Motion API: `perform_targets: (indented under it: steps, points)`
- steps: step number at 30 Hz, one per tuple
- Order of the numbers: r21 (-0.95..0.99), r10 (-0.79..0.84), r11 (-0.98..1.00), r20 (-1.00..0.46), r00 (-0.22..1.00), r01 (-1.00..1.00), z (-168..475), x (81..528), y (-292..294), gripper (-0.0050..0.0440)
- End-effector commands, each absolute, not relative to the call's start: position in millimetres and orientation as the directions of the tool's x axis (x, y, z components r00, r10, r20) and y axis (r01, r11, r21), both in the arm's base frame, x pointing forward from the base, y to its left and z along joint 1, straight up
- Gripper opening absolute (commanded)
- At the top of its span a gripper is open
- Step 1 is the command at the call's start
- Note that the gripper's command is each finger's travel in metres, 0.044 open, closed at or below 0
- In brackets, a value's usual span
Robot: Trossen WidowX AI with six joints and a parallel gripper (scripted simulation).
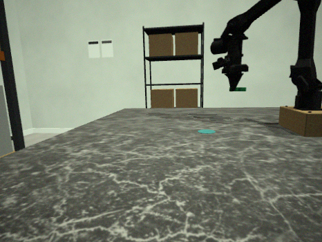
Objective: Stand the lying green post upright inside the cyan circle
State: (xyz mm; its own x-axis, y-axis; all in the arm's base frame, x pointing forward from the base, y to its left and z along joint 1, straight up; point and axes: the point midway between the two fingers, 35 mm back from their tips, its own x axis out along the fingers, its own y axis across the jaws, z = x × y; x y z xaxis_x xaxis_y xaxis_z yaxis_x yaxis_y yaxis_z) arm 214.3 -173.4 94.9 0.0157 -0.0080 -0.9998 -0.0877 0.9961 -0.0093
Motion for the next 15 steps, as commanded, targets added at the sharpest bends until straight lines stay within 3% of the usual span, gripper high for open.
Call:
perform_targets:
  steps: [1,15]
  points:
    - [-0.020,-0.016,0.990,-0.999,0.032,-0.139,101,228,-167,0.0022]
    - [-0.020,-0.011,0.957,-0.999,0.033,-0.291,104,254,-143,0.0022]
